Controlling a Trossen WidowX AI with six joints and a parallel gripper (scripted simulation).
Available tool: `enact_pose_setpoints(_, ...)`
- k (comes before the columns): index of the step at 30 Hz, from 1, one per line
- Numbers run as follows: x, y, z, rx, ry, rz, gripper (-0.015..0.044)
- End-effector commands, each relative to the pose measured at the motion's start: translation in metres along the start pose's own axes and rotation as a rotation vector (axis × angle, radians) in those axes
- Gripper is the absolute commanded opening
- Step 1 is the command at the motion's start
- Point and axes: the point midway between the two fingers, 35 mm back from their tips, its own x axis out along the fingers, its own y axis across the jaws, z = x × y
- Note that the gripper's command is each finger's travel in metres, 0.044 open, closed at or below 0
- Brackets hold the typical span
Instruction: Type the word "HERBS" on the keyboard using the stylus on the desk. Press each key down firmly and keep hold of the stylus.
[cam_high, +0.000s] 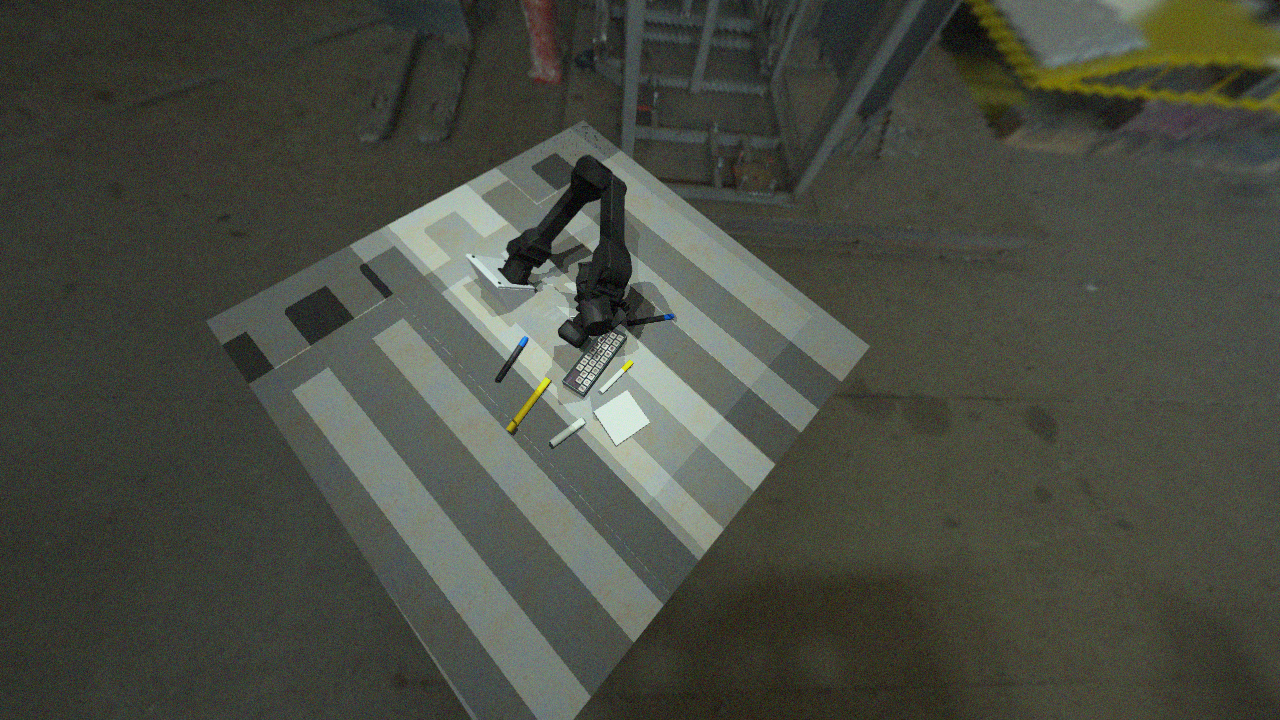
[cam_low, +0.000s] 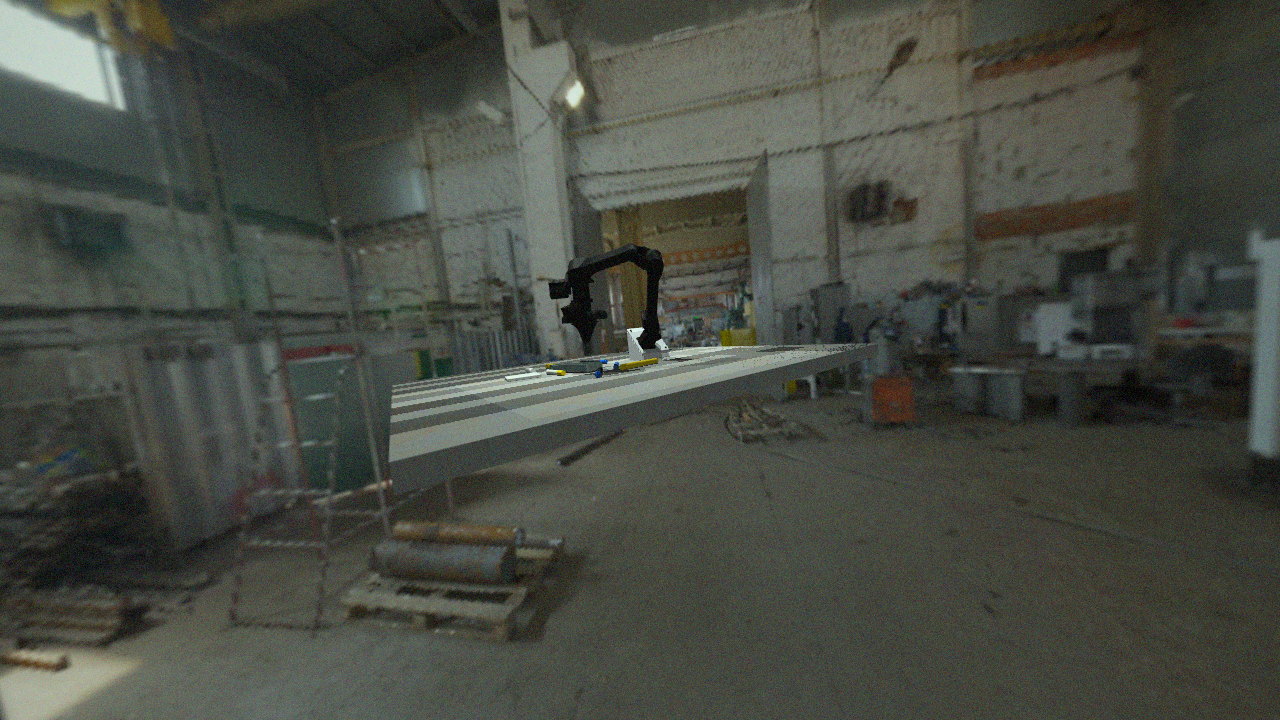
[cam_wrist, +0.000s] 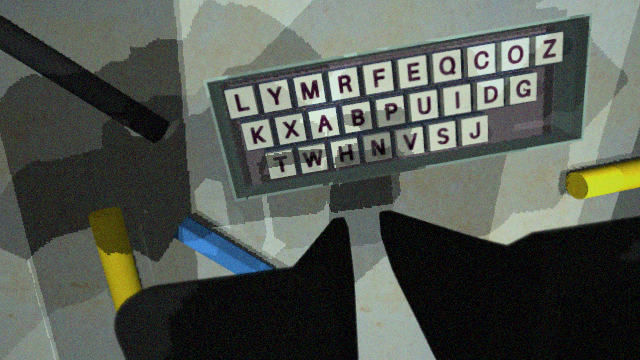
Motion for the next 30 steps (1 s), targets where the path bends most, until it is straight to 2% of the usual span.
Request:
enact_pose_setpoints(1, 0.005, 0.008, -0.004, 0.182, 0.041, -0.028, 0.015)
enact_pose_setpoints(8, 0.017, 0.031, -0.017, 0.779, 0.111, -0.159, 0.015)
enact_pose_setpoints(14, 0.025, 0.048, -0.029, 1.282, 0.092, -0.311, 0.015)
enact_pose_setpoints(30, 0.033, 0.071, -0.051, 1.932, -0.084, -0.542, 0.015)
